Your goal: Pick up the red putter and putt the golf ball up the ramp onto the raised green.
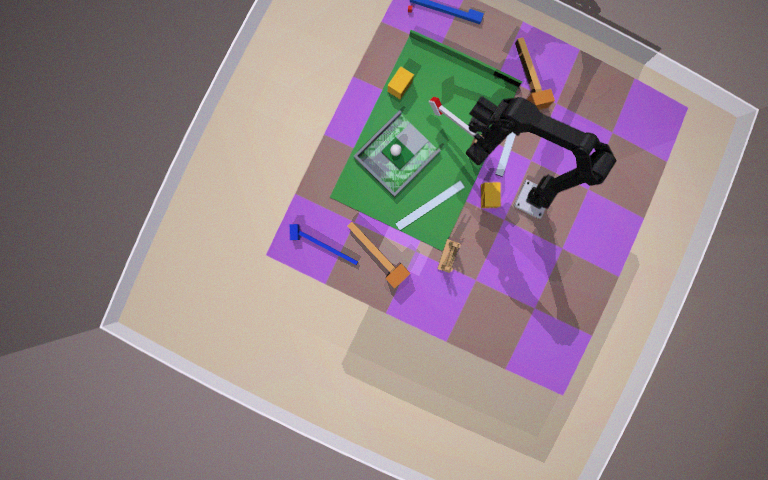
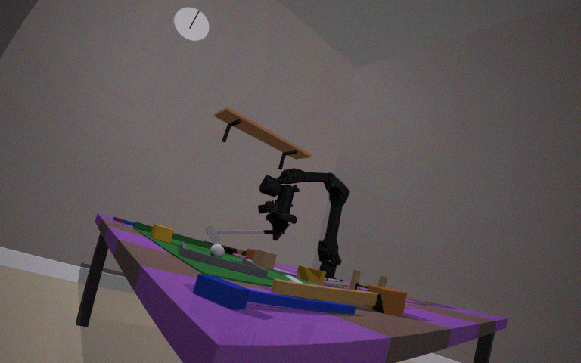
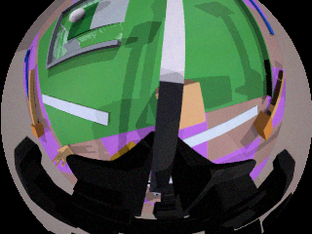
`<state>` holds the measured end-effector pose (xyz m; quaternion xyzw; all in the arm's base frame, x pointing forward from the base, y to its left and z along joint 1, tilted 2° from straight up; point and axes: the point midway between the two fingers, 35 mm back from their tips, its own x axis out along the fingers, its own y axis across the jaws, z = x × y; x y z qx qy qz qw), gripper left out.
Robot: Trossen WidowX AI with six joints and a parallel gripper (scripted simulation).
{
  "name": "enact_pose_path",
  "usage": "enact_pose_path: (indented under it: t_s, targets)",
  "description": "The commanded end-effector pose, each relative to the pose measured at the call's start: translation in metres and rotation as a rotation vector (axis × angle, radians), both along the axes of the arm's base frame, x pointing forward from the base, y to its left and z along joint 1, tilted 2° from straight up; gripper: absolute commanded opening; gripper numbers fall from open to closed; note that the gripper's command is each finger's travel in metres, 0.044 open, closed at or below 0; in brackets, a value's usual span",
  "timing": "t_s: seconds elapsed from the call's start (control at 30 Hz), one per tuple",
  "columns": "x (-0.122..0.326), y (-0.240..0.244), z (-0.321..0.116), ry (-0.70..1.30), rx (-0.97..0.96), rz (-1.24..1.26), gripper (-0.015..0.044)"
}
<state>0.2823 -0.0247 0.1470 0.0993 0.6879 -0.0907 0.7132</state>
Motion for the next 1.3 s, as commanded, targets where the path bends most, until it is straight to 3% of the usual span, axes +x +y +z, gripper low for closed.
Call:
enact_pose_path:
  t_s: [0.0, 1.27]
  targets:
    - [-0.0009, -0.0004, 0.0198, -0.023, -0.004, -0.005, 0.0000]
    - [-0.0006, 0.0000, 0.0110, -0.006, -0.001, 0.000, 0.0000]
